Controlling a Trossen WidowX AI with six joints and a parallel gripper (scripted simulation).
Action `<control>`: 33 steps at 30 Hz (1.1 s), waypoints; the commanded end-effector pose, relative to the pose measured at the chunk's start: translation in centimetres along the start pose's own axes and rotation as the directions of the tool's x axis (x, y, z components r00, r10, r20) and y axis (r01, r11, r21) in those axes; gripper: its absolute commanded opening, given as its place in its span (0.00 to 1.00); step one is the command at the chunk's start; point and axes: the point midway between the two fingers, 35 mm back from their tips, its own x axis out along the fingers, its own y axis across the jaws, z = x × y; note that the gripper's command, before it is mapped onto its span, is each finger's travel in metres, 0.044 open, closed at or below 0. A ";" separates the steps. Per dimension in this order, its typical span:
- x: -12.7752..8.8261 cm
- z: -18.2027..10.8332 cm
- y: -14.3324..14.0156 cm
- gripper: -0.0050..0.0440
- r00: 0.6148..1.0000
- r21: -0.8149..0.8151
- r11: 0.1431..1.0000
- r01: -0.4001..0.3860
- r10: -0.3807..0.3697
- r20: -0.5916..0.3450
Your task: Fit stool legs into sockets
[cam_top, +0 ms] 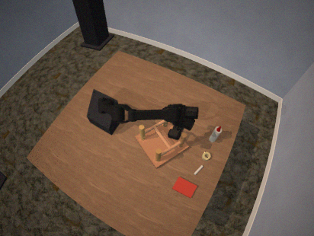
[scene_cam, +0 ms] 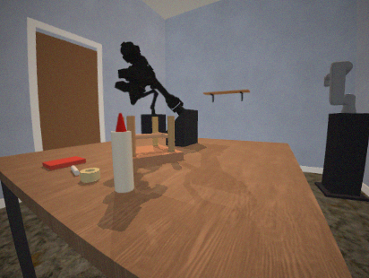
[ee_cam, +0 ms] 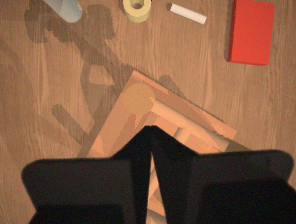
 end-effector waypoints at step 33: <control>4.9 1.0 0.9 0.10 1.000 -0.015 1.000 -0.010 0.010 0.005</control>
